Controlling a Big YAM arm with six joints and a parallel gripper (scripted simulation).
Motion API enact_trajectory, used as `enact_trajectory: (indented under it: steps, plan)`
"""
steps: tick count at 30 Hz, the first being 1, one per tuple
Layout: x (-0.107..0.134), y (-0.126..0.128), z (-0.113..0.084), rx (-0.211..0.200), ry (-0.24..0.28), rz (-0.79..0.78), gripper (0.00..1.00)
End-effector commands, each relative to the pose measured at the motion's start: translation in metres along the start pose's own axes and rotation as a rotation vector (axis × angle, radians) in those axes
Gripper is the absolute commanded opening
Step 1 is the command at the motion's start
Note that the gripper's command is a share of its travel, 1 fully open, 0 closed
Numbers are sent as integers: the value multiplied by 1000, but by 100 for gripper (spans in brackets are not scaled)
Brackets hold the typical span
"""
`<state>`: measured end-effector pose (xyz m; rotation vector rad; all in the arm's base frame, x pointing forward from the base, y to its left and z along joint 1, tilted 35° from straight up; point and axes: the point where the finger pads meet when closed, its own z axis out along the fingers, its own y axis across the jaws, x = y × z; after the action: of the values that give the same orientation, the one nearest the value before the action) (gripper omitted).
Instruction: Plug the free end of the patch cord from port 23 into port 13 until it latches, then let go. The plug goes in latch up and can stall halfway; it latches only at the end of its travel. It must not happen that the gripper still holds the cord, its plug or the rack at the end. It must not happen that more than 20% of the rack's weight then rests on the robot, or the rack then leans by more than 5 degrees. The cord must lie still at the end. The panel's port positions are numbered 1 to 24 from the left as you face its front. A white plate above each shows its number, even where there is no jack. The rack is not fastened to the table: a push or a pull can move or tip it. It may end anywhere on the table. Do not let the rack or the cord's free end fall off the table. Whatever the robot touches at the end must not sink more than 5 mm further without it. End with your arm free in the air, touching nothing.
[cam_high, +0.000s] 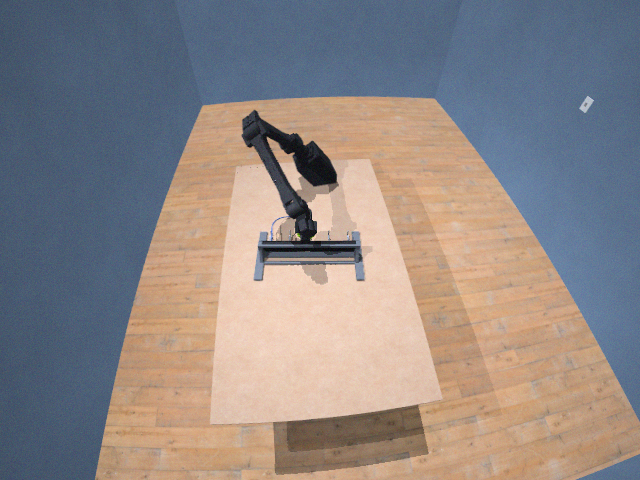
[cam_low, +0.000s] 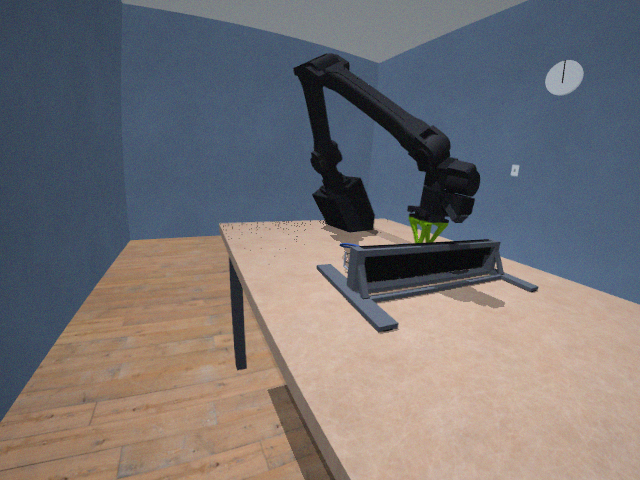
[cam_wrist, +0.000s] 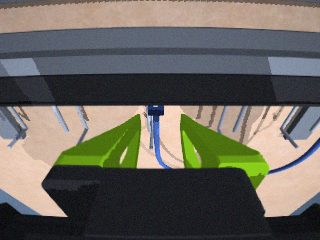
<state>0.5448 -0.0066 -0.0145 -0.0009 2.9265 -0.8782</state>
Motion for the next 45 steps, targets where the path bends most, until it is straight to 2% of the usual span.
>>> enact_trajectory:
  steps: [1,33,45]
  plan:
    - [-17,1,-44,-11,-66,18,36]
    - [-19,2,-106,-20,-85,28,36]
    - [-18,2,-111,-20,-84,25,36]
